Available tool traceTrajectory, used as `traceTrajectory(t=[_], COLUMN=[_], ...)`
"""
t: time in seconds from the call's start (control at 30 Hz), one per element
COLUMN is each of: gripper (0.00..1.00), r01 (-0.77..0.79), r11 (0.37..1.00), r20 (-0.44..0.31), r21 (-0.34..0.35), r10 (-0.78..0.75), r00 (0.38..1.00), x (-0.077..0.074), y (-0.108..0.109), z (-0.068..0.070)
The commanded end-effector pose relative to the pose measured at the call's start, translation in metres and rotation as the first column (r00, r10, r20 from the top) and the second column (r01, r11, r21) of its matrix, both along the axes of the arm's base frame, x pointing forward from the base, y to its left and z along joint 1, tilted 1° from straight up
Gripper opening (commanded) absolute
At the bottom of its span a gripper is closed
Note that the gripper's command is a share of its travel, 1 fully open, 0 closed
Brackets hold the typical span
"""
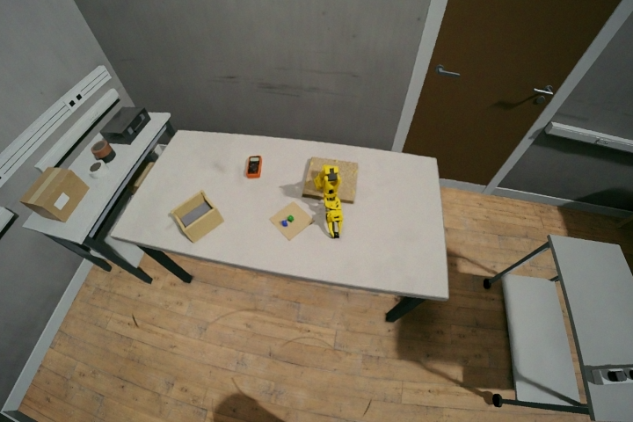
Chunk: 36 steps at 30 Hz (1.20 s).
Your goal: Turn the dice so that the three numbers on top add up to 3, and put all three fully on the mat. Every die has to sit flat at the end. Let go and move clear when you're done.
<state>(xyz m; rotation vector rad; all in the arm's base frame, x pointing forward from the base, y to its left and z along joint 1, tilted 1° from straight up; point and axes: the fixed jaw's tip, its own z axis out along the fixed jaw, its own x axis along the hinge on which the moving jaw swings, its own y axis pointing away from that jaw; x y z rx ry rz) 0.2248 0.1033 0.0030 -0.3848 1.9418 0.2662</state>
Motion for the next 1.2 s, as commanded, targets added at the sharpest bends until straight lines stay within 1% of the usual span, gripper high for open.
traceTrajectory(t=[0.0, 0.23, 0.5, 0.8, 1.17], gripper=[0.0, 0.0, 0.0, 0.0, 0.0], r01=[-0.01, -0.01, -0.01, -0.01, -0.01], r11=[1.0, 1.0, 1.0, 1.0, 1.0], r20=[0.009, 0.009, 0.009, 0.009, 0.009], r21=[-0.004, -0.004, -0.004, -0.004, -0.004], r10=[0.01, 0.01, 0.01, 0.01, 0.01], r00=[1.0, 1.0, 1.0, 1.0, 1.0], x=[0.0, -0.0001, -0.0001, -0.0001, -0.0002], y=[0.0018, 0.0018, 0.0018, 0.0018, 0.0018], z=[-0.0011, -0.0055, -0.0061, -0.0101, -0.0108])
